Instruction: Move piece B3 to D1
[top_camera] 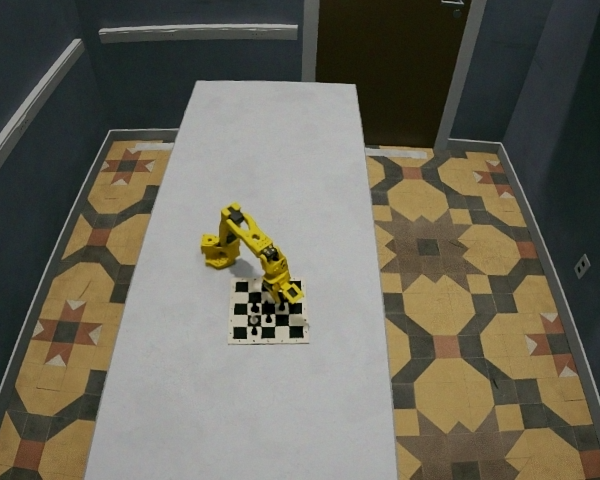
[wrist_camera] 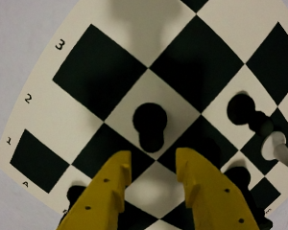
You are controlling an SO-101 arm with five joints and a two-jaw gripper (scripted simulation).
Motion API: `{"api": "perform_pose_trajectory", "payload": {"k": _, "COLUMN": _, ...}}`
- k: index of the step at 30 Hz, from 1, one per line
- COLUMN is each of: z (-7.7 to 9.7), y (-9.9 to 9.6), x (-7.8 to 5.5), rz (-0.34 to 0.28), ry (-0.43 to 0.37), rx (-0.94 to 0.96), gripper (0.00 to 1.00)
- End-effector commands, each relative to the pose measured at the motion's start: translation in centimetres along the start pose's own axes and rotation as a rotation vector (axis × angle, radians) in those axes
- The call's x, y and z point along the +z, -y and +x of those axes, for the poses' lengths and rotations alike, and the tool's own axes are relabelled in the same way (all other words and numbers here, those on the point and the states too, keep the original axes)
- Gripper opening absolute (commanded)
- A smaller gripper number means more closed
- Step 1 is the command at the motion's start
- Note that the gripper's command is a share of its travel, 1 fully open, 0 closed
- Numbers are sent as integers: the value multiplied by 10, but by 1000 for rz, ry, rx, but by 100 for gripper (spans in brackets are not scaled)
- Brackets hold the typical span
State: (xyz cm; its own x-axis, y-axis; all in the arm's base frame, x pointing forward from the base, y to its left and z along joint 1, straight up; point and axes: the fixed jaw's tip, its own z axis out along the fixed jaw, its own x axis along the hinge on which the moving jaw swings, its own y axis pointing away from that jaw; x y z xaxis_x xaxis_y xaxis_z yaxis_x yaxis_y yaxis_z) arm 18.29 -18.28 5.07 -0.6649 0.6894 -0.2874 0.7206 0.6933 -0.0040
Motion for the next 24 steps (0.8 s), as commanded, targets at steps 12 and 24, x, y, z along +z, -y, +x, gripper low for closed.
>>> {"api": "perform_pose_trajectory", "payload": {"k": 12, "z": 7, "y": 2, "x": 27, "rz": 2, "ry": -1, "rx": 19, "gripper": 9}}
{"api": "perform_pose_trajectory", "payload": {"k": 24, "z": 9, "y": 2, "x": 33, "rz": 2, "ry": -1, "rx": 19, "gripper": 9}}
